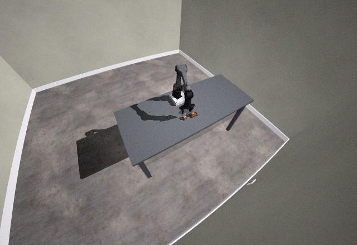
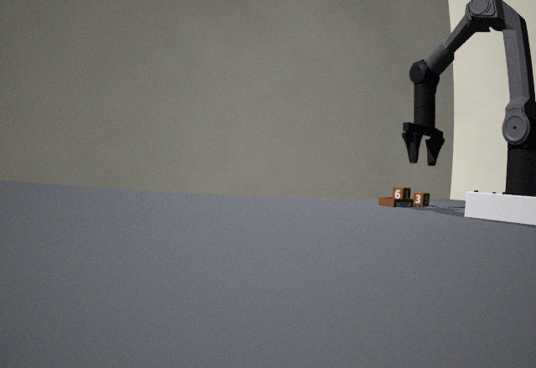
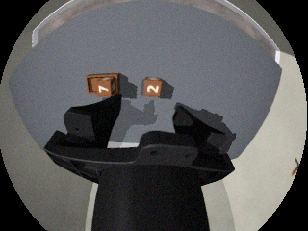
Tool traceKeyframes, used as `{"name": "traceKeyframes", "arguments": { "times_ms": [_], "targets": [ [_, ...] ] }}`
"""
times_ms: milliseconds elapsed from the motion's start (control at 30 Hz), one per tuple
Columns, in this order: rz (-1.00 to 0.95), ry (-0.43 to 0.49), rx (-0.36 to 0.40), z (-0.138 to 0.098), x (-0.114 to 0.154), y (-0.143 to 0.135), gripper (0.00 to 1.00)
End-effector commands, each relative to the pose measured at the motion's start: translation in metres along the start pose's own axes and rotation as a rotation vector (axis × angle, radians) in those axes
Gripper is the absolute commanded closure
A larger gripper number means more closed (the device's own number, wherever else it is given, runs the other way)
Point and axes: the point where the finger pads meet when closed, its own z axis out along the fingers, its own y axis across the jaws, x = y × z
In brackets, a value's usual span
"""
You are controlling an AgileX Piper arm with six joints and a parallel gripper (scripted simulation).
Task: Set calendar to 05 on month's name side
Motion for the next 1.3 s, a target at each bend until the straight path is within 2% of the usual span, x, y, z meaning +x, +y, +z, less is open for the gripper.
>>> {"name": "traceKeyframes", "arguments": {
  "times_ms": [0, 300, 367, 600, 767, 867, 1200, 1233, 1267],
  "targets": [
    [0.073, -0.002, 0.002, -0.001, 0.0, 0.005, 0.0],
    [0.588, -0.002, 0.002, -0.001, 0.002, 0.035, 0.0],
    [0.588, -0.002, 0.002, -0.001, 0.002, 0.035, 0.0],
    [1.037, -0.003, 0.001, -0.001, 0.006, 0.061, 0.0],
    [1.278, -0.003, 0.0, -0.001, 0.009, 0.075, 0.0],
    [1.37, -0.003, 0.0, -0.001, 0.011, 0.08, 0.0],
    [1.441, -0.002, 0.0, -0.001, 0.012, 0.084, 0.0],
    [1.44, -0.002, 0.0, -0.001, 0.012, 0.084, 0.37],
    [1.44, -0.002, 0.0, -0.001, 0.012, 0.084, 0.37]
  ]
}}
